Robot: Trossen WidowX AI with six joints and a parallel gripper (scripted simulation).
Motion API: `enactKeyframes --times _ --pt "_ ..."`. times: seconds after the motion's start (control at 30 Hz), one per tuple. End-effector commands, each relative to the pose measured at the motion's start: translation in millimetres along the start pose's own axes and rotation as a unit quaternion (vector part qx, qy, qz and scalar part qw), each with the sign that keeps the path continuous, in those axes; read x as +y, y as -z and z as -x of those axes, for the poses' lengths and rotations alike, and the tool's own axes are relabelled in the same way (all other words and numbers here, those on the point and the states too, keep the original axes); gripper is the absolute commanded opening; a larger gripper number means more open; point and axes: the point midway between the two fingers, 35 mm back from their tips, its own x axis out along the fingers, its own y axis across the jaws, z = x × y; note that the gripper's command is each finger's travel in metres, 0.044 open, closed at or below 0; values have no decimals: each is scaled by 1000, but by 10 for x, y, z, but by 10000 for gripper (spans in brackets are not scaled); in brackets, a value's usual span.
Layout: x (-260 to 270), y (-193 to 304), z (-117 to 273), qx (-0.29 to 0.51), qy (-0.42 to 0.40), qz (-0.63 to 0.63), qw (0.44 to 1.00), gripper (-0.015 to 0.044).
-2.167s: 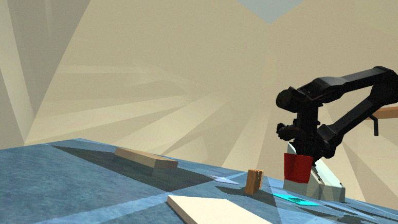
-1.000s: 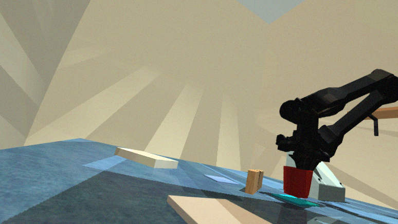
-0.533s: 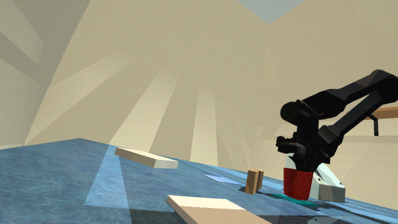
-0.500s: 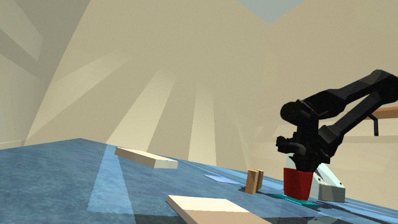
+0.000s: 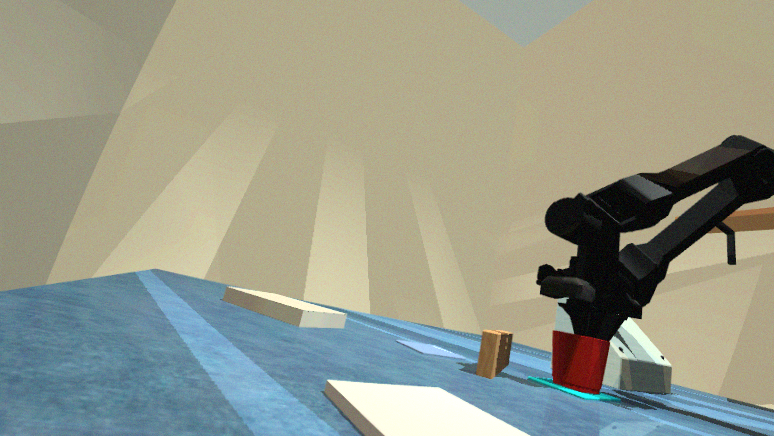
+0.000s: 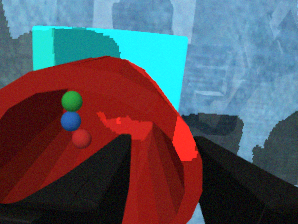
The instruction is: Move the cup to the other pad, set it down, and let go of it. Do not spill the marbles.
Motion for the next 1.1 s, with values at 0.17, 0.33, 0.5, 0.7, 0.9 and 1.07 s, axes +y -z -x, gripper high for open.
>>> enactKeyframes --times 0.17,0.33,0.5,0.7,0.9,1.07 --pt "7 -6 64 -1 1 1 1000 128" --pt "11 -11 115 -1 1 1 1000 128" --pt "15 -16 165 -2 1 1 1000 128" --pt "18 -20 226 -2 2 0 1000 128" --pt "19 -24 288 -2 2 0 1000 128" --pt "20 -26 340 -1 2 0 1000 128"
